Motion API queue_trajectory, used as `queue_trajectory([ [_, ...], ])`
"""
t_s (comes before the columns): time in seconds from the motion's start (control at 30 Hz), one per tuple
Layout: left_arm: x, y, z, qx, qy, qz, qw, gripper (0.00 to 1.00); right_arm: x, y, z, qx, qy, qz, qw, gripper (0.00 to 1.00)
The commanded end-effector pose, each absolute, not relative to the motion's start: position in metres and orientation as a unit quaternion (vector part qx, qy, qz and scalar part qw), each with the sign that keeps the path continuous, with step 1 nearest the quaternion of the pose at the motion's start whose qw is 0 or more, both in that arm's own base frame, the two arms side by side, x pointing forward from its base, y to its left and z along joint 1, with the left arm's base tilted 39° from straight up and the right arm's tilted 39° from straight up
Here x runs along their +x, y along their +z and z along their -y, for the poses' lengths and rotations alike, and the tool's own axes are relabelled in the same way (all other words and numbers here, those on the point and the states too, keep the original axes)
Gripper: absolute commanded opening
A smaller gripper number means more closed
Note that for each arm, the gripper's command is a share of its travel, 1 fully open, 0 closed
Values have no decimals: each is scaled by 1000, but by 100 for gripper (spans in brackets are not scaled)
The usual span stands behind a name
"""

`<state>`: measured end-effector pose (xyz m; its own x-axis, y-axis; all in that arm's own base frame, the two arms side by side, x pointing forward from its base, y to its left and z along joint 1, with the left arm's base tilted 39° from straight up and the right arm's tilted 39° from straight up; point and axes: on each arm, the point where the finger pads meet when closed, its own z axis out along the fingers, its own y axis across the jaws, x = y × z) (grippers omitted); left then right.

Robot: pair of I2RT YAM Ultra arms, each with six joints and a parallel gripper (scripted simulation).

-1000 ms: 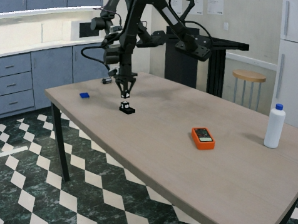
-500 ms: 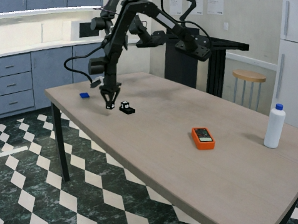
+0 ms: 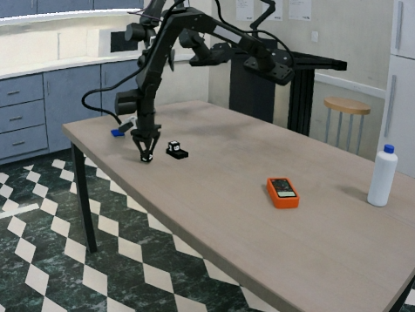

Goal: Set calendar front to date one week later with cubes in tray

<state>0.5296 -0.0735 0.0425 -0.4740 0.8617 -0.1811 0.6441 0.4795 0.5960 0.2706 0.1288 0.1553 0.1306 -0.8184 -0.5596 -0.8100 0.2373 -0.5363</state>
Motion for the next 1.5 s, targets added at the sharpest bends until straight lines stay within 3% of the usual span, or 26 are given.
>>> queue_trajectory([
  [0.0,539,45,78,455,225,-826,245,26,279,175,-134,-612,-8,-649,452,100],
  [0.23,547,33,78,456,226,-824,248,26,278,174,-134,-613,-7,-650,449,100],
  [0.33,539,55,79,454,228,-821,259,56,278,174,-134,-613,-7,-650,449,100],
  [0.97,487,120,93,451,232,-822,258,56,268,167,-133,-620,-8,-647,443,100],
  [1.03,487,120,91,460,242,-817,251,60,266,166,-135,-626,0,-641,444,100],
  [1.47,496,94,104,615,390,-677,104,60,276,170,-118,-643,68,-606,464,100],
])
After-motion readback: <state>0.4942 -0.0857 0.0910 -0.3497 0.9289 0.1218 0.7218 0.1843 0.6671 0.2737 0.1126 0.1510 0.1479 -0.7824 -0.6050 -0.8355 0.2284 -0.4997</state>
